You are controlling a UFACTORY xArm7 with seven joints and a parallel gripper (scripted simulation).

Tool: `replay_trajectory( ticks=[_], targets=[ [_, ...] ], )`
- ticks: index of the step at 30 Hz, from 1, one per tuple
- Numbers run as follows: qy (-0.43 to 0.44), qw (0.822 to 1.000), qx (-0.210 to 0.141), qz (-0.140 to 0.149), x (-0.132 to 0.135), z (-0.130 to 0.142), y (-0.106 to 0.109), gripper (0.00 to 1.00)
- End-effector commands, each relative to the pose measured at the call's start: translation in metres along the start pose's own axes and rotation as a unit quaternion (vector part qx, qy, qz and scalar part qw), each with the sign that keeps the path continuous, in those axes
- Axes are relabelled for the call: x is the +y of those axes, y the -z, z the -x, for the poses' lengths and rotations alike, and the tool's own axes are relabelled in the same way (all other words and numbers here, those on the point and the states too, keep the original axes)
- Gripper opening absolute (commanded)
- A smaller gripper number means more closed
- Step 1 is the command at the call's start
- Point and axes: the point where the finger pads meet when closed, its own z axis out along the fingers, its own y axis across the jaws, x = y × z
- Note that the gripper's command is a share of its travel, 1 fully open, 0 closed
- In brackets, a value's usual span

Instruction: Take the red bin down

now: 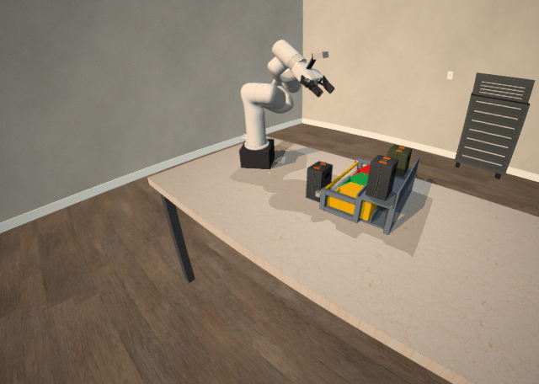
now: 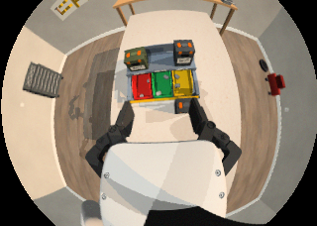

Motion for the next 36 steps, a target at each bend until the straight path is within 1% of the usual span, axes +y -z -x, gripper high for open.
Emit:
replay_trajectory(
  ticks=[1, 8, 9, 13, 25, 26, 30, 36],
  targets=[
    [0.004, 0.997, 0.074, 0.007, -0.018, 0.013, 0.014, 1.0],
    [0.004, 0.997, 0.074, 0.007, -0.018, 0.013, 0.014, 1.0],
    [0.001, 1.0, 0.015, 0.001, -0.004, 0.002, 0.003, 1.0],
    [0.004, 0.997, 0.074, 0.007, -0.018, 0.013, 0.014, 1.0],
    [0.004, 0.997, 0.074, 0.007, -0.018, 0.013, 0.014, 1.0],
    [0.001, 1.0, 0.016, 0.001, -0.004, 0.002, 0.003, 1.0],
    [0.004, 0.997, 0.074, 0.007, -0.018, 0.013, 0.014, 1.0],
    [0.004, 0.997, 0.074, 0.007, -0.018, 0.013, 0.014, 1.0]
  ],
)
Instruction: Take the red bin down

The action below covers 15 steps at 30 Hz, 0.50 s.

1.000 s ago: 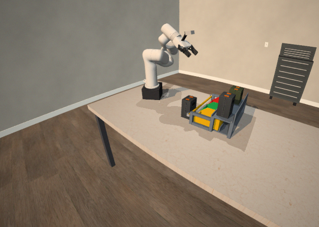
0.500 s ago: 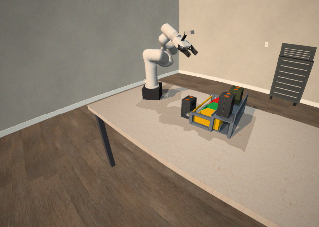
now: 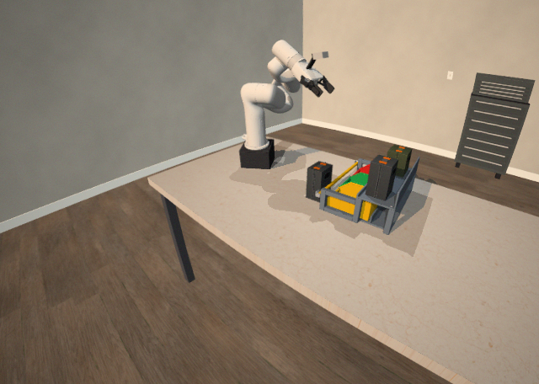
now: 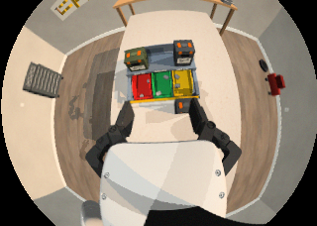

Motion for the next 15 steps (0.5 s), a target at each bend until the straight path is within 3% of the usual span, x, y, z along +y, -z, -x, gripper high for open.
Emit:
replay_trajectory(
  ticks=[1, 6, 7, 11, 15],
  targets=[
    [0.004, 0.997, 0.073, 0.007, -0.018, 0.013, 0.014, 1.0],
    [0.004, 0.997, 0.073, 0.007, -0.018, 0.013, 0.014, 1.0],
    [0.001, 1.0, 0.015, 0.001, -0.004, 0.002, 0.003, 1.0],
    [0.004, 0.997, 0.073, 0.007, -0.018, 0.012, 0.014, 1.0],
    [0.004, 0.997, 0.073, 0.007, -0.018, 0.012, 0.014, 1.0]
  ],
)
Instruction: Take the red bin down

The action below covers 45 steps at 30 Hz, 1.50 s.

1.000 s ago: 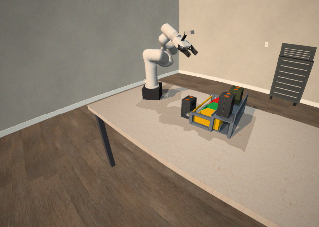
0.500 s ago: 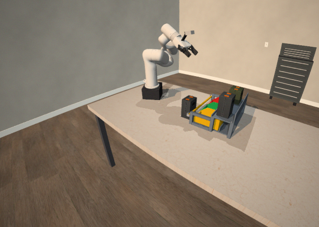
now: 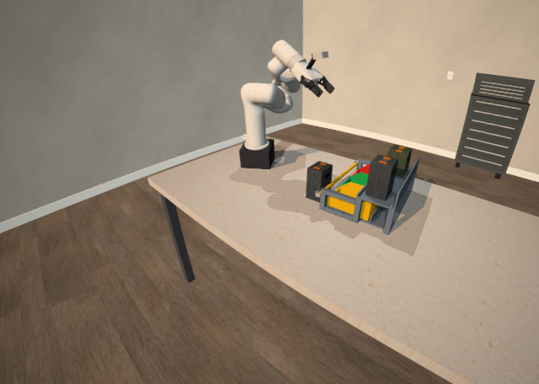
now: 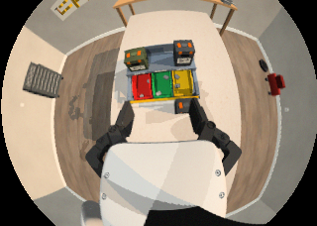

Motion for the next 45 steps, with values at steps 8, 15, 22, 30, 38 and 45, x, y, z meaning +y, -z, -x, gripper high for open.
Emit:
replay_trajectory(
  ticks=[8, 15, 22, 30, 38, 45],
  targets=[
    [0.004, 0.997, 0.072, 0.007, -0.018, 0.012, 0.014, 1.0],
    [0.004, 0.997, 0.072, 0.007, -0.018, 0.012, 0.014, 1.0],
    [0.004, 0.997, 0.072, 0.007, -0.018, 0.012, 0.014, 1.0],
    [0.004, 0.997, 0.072, 0.007, -0.018, 0.012, 0.014, 1.0],
    [0.004, 0.997, 0.072, 0.007, -0.018, 0.012, 0.014, 1.0],
    [0.003, 0.999, 0.044, 0.004, -0.011, 0.007, 0.009, 1.0]
  ],
)
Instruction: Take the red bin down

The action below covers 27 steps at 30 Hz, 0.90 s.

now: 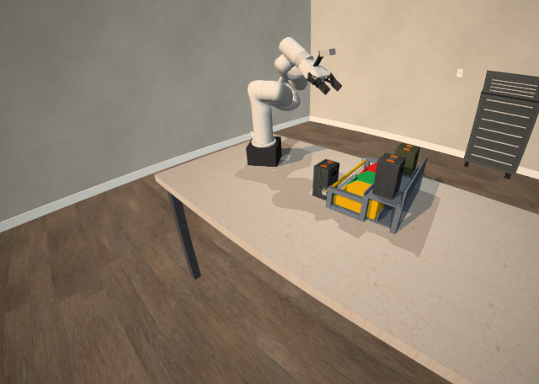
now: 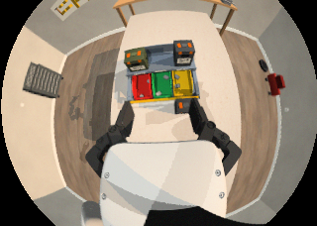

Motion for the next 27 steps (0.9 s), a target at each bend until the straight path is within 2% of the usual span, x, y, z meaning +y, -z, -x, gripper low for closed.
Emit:
replay_trajectory(
  ticks=[1, 2, 14, 15, 19, 27],
  targets=[
    [0.004, 0.998, 0.057, 0.006, -0.014, 0.009, 0.011, 1.0],
    [0.004, 0.997, 0.071, 0.007, -0.017, 0.012, 0.014, 1.0],
    [0.004, 0.997, 0.071, 0.007, -0.017, 0.012, 0.014, 1.0],
    [0.001, 1.0, 0.015, 0.001, -0.004, 0.002, 0.003, 1.0],
    [0.004, 0.997, 0.071, 0.007, -0.018, 0.012, 0.014, 1.0],
    [0.004, 0.997, 0.071, 0.007, -0.018, 0.012, 0.014, 1.0]
  ],
)
